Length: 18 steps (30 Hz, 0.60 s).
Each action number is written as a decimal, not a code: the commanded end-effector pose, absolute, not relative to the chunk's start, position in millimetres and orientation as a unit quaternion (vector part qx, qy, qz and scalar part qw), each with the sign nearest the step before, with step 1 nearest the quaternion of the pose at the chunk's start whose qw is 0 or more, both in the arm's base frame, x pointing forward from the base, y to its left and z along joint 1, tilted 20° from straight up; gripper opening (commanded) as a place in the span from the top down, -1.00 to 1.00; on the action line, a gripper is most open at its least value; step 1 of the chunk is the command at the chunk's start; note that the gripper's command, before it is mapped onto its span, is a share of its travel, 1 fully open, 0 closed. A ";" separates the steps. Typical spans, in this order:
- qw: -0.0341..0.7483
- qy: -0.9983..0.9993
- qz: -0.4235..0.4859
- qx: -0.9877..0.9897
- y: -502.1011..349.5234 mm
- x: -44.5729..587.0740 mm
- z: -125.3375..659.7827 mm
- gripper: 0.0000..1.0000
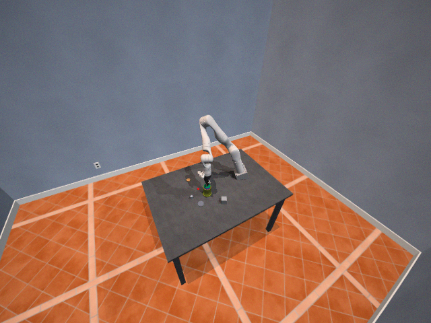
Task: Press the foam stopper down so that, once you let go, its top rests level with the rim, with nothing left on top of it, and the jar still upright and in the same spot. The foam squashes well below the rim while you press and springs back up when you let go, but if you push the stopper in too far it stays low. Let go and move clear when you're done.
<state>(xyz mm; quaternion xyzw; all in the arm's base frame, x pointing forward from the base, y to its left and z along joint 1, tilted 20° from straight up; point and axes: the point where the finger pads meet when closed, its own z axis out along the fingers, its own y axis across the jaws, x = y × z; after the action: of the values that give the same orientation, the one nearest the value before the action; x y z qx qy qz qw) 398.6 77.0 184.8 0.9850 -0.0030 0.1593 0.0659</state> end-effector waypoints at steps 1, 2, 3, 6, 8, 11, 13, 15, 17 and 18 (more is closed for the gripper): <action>0.066 -0.003 0.160 0.985 77.4 398.8 185.1 1.00; 0.066 -0.003 0.160 0.985 77.4 398.8 185.1 1.00; 0.066 -0.003 0.160 0.985 77.3 398.8 185.0 1.00; 0.066 -0.003 0.160 0.985 77.3 398.9 184.7 1.00; 0.066 -0.003 0.160 0.985 77.3 399.0 184.5 1.00; 0.066 -0.003 0.160 0.985 77.2 399.1 184.0 1.00; 0.066 -0.003 0.160 0.985 77.2 399.3 183.7 1.00; 0.066 -0.003 0.160 0.985 77.1 399.3 183.5 1.00; 0.066 -0.003 0.160 0.985 77.1 399.4 183.2 1.00; 0.066 -0.003 0.160 0.985 77.1 399.5 183.0 1.00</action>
<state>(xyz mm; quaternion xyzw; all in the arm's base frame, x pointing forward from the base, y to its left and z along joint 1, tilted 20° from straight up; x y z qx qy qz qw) 399.4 76.7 183.0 0.9850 -0.0031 0.1596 0.0659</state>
